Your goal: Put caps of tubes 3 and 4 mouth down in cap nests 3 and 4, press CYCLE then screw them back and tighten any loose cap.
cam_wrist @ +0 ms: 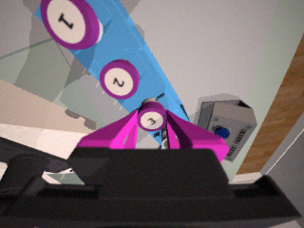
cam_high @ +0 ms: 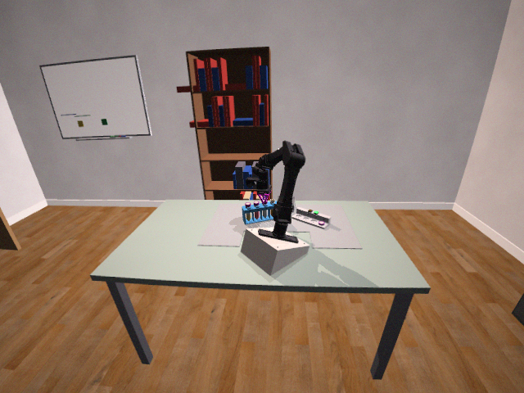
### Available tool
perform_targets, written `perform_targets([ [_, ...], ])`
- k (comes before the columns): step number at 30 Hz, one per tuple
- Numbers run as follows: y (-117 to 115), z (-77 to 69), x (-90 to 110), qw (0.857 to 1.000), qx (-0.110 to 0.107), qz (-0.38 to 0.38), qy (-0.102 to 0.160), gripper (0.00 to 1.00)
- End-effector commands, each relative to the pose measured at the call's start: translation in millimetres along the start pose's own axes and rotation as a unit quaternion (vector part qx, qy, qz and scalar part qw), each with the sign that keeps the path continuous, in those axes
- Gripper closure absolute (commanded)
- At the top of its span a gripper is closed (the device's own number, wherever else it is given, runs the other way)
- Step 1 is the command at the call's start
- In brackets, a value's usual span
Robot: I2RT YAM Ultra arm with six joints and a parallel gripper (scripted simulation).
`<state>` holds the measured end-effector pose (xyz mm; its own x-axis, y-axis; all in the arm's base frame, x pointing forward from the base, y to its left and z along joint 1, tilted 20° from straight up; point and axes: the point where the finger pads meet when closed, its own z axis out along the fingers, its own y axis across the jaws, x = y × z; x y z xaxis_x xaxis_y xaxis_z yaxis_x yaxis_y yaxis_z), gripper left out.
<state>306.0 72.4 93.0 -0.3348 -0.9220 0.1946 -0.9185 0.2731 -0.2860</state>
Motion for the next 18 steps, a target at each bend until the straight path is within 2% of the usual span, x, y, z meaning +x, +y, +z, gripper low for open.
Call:
perform_targets([
  [1,-1.3,-3.3,-1.1,1.0,0.004,-0.002,-0.004,1.0],
  [4,-1.3,-3.3,-1.1,1.0,0.004,-0.002,-0.004,1.0],
  [8,-1.3,-3.1,-1.0,0.995,0.004,0.097,-0.005,1.0],
  [13,-1.3,-2.9,-1.1,0.975,0.003,0.221,-0.005,1.0],
  [15,-1.3,-2.9,-1.1,0.975,0.003,0.221,-0.005,1.0],
  [18,-1.3,-2.8,-1.1,0.956,0.003,0.293,-0.005,1.0],
])
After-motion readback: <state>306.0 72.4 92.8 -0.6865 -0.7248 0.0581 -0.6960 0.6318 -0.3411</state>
